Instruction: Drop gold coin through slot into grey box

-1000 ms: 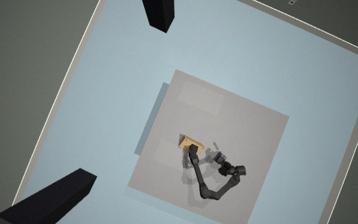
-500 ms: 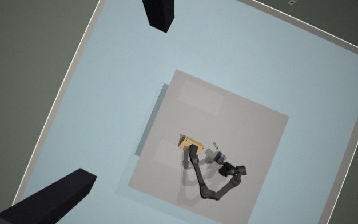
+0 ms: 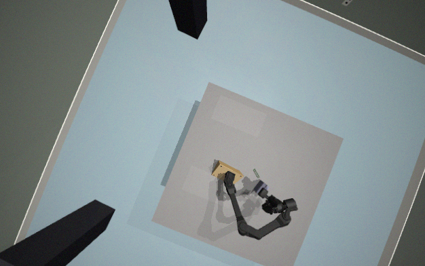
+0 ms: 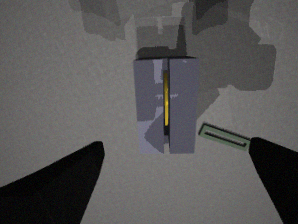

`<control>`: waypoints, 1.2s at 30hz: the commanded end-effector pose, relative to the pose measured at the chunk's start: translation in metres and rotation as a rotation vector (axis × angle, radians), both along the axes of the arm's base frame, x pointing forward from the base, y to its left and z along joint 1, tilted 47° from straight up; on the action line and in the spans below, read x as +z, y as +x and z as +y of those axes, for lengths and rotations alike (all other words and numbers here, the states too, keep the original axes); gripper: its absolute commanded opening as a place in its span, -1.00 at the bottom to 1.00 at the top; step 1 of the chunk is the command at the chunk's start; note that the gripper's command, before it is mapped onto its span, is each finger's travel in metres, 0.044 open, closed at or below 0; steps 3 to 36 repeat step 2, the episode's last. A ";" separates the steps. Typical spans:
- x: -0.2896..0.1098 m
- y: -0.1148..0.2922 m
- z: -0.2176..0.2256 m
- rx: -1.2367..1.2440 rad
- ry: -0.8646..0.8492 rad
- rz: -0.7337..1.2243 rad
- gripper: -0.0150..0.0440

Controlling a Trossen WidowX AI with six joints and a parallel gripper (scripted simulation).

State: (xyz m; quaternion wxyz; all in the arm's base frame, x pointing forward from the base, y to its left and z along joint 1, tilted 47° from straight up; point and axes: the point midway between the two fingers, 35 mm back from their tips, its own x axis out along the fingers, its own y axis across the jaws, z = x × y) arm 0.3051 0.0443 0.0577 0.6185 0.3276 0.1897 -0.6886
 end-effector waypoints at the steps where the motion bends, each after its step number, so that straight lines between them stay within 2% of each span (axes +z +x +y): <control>1: 0.001 0.000 0.001 -0.008 0.005 -0.004 1.00; 36: 0.001 0.000 0.001 -0.008 0.005 -0.004 1.00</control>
